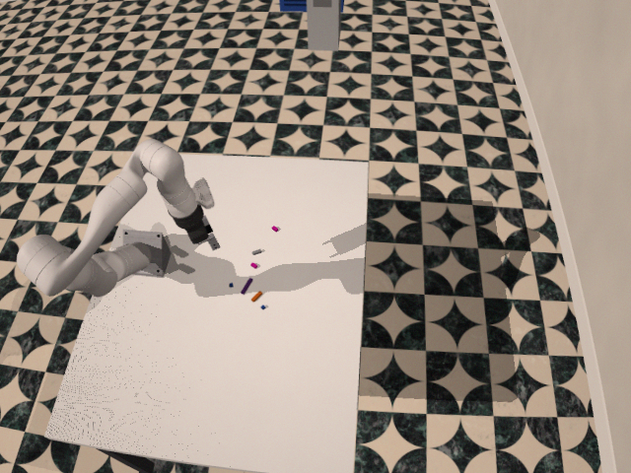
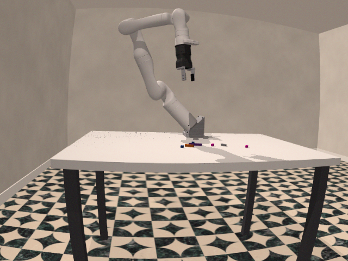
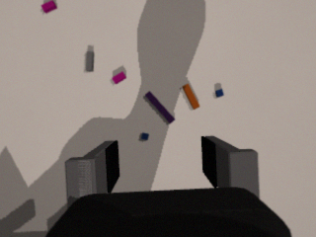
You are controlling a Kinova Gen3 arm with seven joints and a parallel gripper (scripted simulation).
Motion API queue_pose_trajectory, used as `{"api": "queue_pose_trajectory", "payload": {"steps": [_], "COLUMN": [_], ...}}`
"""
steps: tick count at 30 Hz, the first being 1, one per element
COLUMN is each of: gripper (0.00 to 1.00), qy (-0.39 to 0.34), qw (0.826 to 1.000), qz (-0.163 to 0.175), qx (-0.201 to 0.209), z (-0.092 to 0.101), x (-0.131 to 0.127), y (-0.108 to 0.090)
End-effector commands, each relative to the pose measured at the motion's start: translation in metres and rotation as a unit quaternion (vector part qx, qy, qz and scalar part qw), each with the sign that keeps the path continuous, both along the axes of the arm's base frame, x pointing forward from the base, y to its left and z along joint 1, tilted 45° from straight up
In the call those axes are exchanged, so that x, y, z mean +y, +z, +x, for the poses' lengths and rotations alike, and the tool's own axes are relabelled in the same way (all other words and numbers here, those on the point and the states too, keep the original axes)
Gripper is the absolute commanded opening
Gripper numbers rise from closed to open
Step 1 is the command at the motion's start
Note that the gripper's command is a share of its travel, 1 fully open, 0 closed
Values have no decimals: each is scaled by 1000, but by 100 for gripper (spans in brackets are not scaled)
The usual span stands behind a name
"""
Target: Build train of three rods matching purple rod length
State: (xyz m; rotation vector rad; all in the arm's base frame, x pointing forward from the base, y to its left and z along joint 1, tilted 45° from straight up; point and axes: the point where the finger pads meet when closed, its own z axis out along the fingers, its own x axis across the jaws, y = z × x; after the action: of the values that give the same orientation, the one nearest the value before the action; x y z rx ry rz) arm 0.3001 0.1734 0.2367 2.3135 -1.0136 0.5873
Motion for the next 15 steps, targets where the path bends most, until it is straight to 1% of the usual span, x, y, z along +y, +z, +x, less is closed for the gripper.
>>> {"api": "queue_pose_trajectory", "payload": {"steps": [1,15], "gripper": [100,100], "qy": [6,14], "qw": [1000,1000], "qz": [-5,-14], "qx": [6,19], "z": [2,4], "x": [-1,-4], "y": [1,1]}}
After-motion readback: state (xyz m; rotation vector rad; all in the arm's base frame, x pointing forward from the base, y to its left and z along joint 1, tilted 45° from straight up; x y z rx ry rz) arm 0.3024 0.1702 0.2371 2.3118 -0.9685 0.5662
